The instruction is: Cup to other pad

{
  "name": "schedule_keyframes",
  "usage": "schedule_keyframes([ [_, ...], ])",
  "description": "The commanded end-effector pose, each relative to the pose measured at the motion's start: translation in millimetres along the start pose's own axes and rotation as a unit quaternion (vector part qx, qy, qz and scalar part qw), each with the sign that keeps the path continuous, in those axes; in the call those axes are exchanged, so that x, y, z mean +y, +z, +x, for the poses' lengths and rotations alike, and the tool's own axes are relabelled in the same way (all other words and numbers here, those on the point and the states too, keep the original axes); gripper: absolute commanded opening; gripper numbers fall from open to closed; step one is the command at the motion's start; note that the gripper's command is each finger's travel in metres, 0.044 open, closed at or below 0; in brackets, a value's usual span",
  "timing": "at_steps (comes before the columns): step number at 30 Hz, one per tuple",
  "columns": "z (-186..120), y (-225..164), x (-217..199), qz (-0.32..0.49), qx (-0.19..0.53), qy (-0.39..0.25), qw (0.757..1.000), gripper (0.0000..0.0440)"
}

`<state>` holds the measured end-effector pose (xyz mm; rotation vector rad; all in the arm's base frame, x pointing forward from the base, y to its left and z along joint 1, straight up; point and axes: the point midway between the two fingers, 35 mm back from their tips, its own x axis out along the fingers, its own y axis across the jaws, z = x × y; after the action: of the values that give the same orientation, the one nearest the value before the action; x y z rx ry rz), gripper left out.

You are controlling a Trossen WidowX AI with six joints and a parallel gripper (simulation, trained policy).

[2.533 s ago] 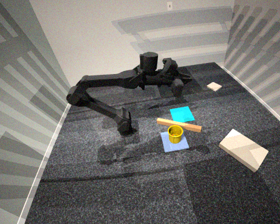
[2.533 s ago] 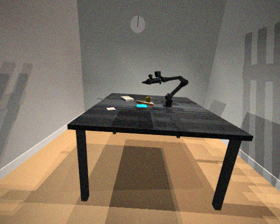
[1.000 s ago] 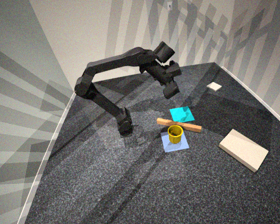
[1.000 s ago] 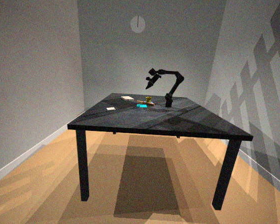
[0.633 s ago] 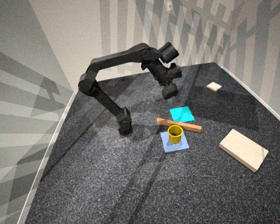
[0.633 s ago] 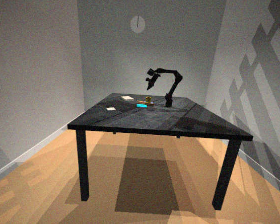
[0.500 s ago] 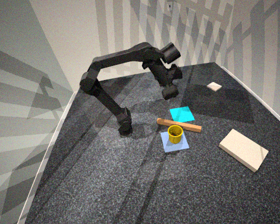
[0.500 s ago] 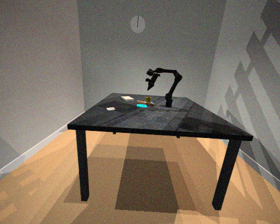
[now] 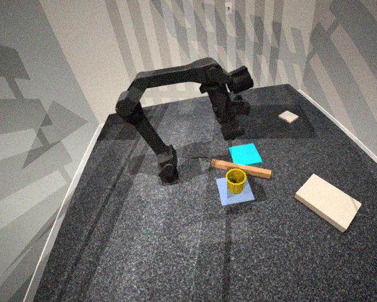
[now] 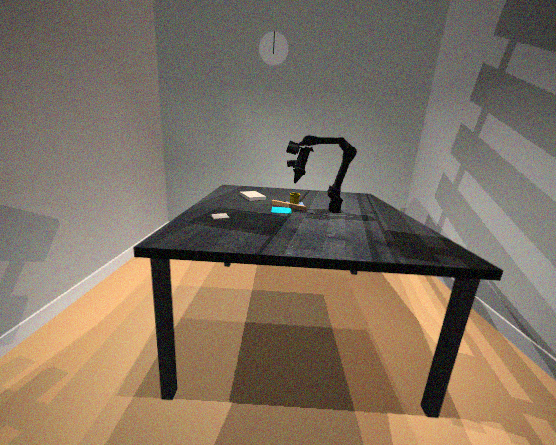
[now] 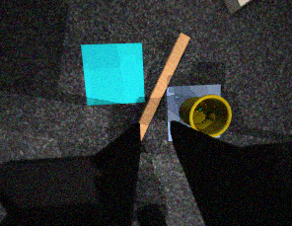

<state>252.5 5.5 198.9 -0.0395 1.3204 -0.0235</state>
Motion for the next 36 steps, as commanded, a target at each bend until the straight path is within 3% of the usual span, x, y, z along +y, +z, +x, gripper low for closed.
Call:
schedule_keyframes([
  [1,4.3,-1.5,-5.4,-0.007,0.017,-0.007,1.0,0.0125],
  [16,31.4,-14.7,-28.6,-0.028,0.093,-0.02,0.995,0.0149],
  [36,75.3,-31.3,-54.5,-0.058,0.137,-0.019,0.989,0.0181],
])
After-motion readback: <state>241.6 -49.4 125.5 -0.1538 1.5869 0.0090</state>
